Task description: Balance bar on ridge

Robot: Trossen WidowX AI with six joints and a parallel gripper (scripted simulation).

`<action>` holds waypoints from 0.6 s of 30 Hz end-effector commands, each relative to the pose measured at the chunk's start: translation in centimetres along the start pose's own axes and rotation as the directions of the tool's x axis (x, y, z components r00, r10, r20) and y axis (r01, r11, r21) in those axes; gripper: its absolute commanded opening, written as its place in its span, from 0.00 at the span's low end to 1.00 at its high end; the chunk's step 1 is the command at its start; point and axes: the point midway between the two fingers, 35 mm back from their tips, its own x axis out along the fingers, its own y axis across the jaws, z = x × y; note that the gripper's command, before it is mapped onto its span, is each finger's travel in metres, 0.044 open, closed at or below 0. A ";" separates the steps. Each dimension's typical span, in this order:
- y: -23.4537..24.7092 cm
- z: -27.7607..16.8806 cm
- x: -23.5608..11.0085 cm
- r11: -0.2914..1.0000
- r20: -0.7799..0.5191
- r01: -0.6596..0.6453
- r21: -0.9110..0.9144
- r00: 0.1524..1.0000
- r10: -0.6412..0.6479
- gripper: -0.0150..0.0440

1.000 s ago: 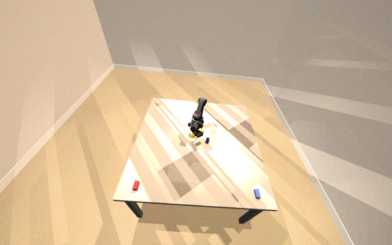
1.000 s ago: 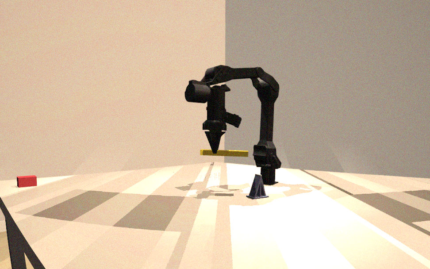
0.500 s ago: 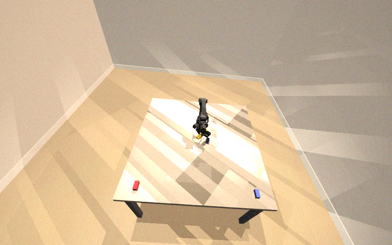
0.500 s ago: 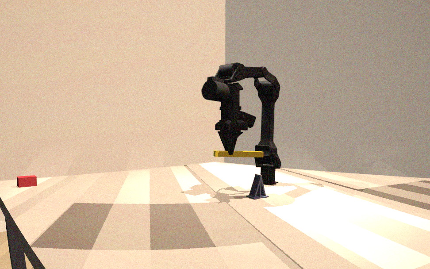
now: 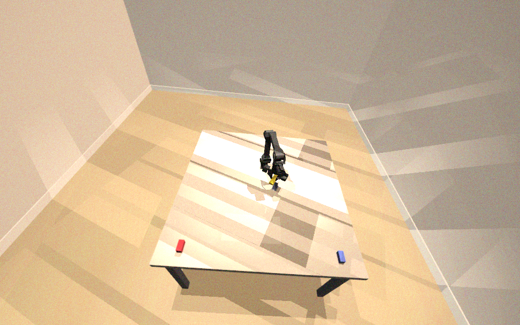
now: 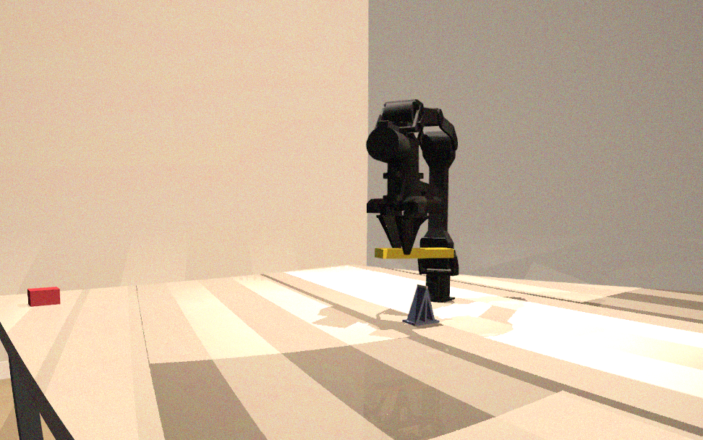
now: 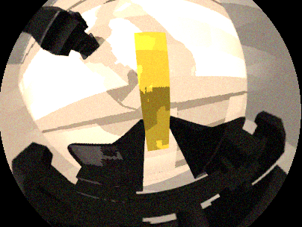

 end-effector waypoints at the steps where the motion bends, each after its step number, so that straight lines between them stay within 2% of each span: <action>1: -1.2 0.6 0.0 0.999 0.003 0.001 -0.051 1.000 -0.001 0.25; 18: -1.7 0.7 2.0 0.998 0.003 0.001 -0.057 1.000 -0.001 0.25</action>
